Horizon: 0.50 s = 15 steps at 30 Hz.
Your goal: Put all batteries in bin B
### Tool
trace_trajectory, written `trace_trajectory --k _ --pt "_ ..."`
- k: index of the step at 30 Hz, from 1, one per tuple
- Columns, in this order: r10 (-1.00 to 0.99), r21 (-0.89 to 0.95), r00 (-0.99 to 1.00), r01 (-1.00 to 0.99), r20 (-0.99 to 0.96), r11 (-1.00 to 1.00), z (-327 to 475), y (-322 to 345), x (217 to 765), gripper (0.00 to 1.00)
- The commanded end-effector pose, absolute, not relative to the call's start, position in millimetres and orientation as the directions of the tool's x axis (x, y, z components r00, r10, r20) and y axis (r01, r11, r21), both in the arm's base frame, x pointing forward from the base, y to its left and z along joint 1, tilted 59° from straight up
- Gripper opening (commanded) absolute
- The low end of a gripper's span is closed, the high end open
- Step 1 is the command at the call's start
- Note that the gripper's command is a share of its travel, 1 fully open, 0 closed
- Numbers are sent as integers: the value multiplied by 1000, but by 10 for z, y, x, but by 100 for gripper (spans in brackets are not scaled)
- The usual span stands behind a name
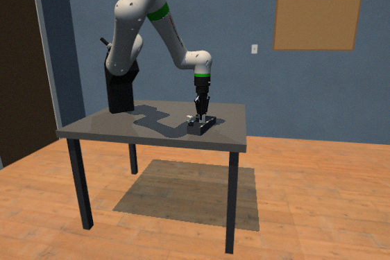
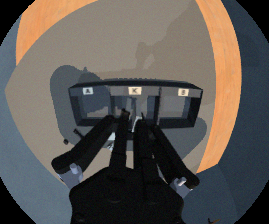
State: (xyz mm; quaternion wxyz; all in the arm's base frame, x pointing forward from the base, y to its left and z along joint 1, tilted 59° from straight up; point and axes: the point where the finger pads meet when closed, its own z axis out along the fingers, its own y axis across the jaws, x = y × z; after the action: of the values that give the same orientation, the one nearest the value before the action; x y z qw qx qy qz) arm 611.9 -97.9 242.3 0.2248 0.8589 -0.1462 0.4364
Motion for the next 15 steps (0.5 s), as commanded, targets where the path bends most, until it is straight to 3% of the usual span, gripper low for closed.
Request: trace_trajectory --k 1,15 --pt "-55 258 576 -447 815 -856 2424 -977 6119 5" --pt "-55 258 576 -447 815 -856 2472 -929 6055 5"
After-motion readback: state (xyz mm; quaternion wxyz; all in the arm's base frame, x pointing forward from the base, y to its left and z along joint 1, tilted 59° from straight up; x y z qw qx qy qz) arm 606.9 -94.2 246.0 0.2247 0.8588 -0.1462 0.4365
